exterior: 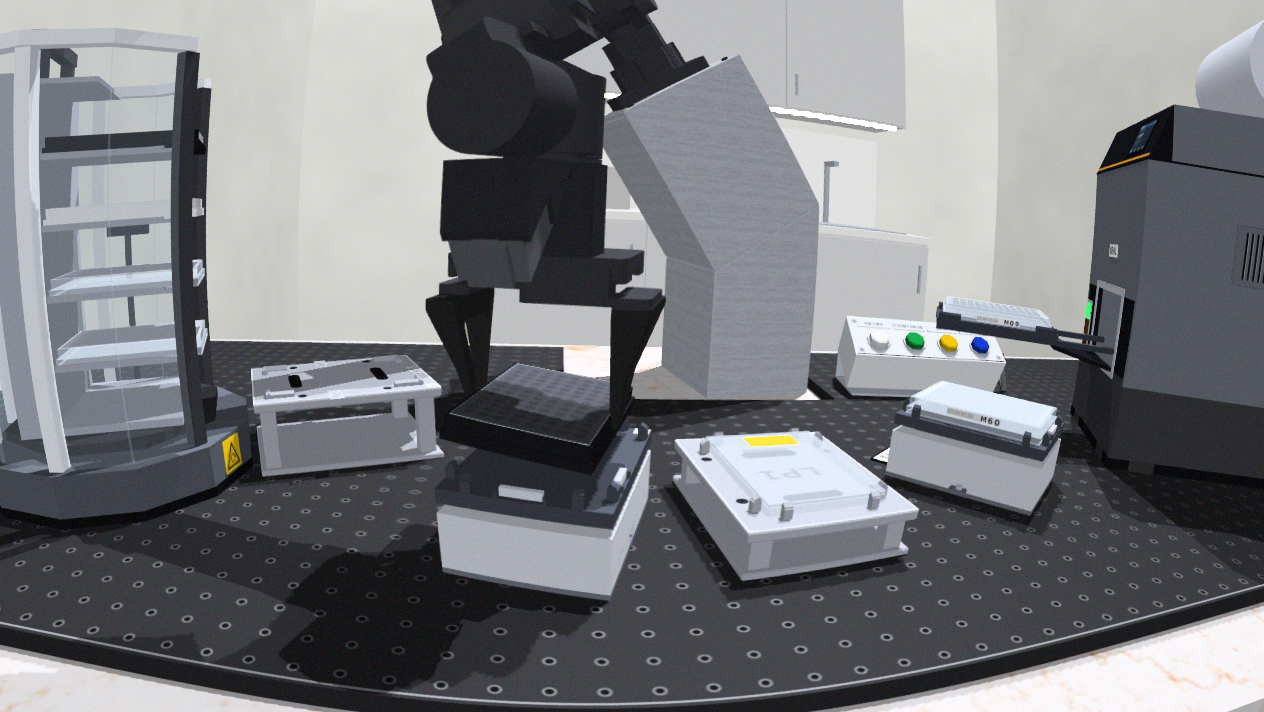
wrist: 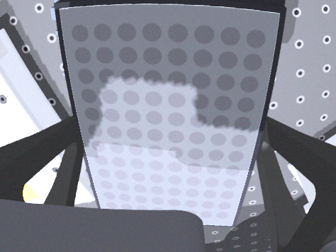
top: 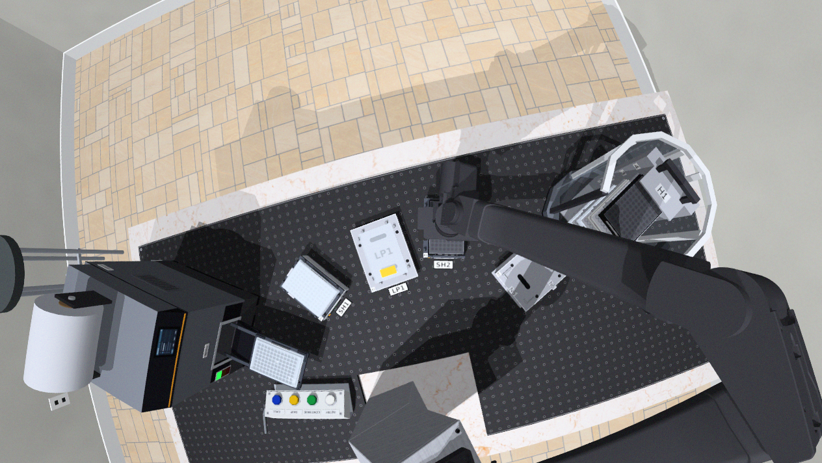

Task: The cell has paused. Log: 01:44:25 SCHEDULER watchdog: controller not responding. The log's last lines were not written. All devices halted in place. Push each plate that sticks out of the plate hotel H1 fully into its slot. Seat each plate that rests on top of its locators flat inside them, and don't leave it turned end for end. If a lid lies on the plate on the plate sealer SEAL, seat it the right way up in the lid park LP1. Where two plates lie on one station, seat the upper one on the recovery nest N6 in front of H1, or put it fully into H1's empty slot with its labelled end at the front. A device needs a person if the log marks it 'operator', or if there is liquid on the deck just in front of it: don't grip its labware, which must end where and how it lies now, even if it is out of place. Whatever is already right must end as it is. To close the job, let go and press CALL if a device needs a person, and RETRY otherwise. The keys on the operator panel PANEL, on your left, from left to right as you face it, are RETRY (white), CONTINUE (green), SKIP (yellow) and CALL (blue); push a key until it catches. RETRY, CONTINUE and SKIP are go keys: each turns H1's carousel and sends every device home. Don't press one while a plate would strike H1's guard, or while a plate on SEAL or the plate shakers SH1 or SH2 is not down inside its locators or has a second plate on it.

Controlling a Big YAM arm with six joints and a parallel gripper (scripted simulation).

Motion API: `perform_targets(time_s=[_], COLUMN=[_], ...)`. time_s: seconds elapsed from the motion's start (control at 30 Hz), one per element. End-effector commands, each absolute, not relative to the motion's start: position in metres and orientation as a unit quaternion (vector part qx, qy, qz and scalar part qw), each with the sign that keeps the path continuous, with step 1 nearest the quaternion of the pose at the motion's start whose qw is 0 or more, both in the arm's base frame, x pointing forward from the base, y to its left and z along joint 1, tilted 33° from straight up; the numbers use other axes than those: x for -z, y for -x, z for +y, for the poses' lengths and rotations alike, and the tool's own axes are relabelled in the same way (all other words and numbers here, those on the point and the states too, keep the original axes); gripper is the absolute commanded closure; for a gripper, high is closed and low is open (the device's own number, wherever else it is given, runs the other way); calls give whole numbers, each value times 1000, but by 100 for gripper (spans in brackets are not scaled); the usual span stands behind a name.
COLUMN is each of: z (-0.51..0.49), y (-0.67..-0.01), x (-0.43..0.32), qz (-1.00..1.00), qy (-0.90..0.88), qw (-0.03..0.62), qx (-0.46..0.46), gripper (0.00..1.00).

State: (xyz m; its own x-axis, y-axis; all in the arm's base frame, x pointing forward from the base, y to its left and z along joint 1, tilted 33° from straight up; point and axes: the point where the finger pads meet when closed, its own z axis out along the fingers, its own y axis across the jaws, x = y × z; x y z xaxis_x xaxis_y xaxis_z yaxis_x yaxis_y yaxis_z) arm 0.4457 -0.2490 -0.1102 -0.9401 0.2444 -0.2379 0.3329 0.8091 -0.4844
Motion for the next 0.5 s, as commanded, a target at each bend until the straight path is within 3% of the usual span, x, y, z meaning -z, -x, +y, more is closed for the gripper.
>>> perform_targets(time_s=[0.0,0.47], z=[-240,-241], y=[-462,-464], x=[99,99], qz=[946,946], qy=[-146,-146], qw=[97,98], qx=[271,271], gripper=[16,16])
